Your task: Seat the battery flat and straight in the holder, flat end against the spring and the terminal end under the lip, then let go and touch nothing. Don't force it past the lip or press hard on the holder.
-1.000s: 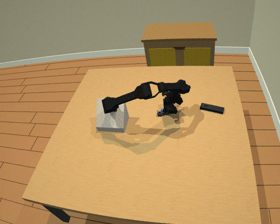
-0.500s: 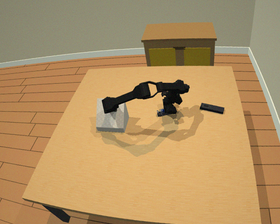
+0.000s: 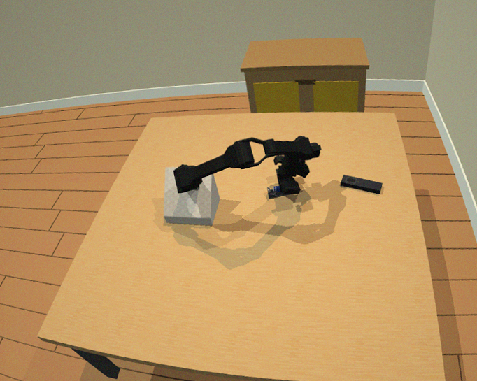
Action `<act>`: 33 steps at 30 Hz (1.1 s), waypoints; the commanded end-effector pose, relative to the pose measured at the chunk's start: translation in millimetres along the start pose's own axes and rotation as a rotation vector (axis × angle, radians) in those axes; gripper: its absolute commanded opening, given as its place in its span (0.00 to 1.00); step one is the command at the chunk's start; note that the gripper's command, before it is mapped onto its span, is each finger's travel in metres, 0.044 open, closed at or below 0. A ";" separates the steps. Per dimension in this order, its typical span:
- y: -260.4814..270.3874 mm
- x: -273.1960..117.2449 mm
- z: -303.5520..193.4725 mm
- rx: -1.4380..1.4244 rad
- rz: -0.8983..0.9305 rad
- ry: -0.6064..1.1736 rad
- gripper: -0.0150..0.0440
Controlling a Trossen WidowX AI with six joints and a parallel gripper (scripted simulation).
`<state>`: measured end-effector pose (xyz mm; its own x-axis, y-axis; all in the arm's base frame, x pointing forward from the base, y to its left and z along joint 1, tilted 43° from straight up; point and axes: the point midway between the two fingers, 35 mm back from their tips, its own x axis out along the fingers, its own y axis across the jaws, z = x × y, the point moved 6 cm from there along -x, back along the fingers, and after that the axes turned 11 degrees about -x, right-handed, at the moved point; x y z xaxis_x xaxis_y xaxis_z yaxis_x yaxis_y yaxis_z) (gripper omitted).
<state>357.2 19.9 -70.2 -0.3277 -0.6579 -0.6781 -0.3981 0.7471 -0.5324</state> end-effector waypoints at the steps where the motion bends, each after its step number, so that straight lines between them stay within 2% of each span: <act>1: 0.4 0.0 5.3 0.010 -0.002 -0.043 0.36; 33: 0.6 3.9 -7.2 0.005 -0.019 -0.150 0.36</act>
<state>346.9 17.1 -69.4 -0.2139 -0.6511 -0.7282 -0.4028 0.7379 -0.5415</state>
